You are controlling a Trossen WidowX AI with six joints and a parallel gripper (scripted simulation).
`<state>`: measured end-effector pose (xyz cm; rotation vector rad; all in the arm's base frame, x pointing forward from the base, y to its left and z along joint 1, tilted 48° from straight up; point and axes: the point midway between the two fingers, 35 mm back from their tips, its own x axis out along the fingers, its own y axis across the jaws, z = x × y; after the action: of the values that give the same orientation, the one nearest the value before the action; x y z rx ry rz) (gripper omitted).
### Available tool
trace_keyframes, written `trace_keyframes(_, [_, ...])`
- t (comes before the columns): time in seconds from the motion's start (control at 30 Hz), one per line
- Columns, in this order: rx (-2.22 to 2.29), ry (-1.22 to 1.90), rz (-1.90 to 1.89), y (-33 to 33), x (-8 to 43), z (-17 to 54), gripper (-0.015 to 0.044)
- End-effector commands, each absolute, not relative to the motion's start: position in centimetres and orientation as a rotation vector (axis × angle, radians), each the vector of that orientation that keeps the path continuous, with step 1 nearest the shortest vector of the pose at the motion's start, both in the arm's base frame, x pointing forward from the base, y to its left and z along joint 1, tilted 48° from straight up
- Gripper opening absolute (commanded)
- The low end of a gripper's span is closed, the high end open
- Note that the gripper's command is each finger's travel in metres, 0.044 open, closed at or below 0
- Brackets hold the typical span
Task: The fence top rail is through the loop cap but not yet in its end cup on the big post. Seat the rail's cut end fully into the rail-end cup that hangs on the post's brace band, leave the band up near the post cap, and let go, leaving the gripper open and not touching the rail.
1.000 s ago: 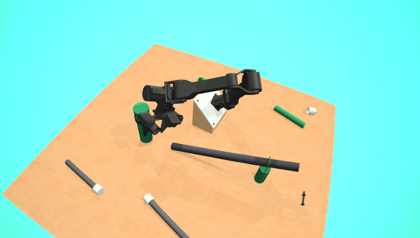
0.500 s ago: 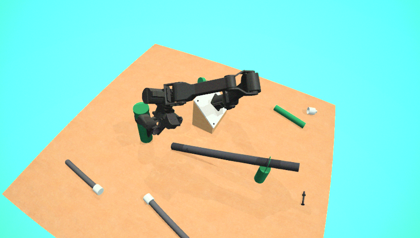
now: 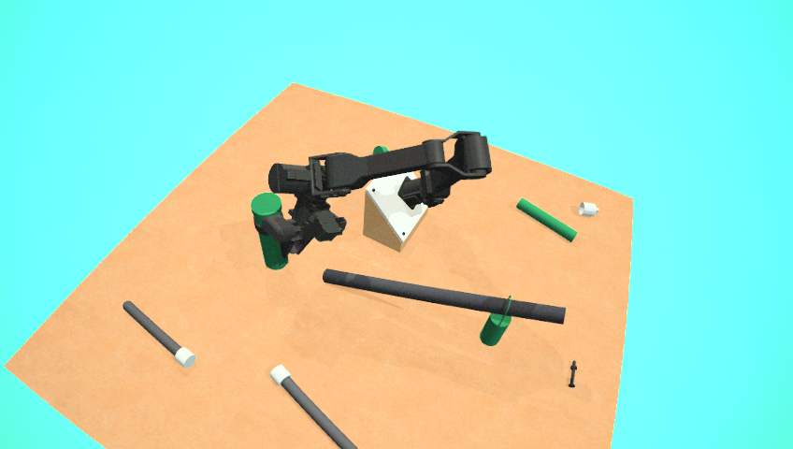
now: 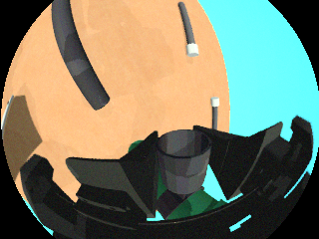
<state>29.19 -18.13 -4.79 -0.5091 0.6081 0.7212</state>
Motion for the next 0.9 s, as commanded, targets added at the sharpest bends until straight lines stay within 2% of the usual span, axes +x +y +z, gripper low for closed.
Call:
trace_keyframes(0.0, [-0.524, 0.585, 0.733, -18.0, 28.9, -4.8, 0.0])
trace_keyframes(0.87, [-0.644, 0.432, 0.81, -17.6, 27.1, -4.7, 0.0])
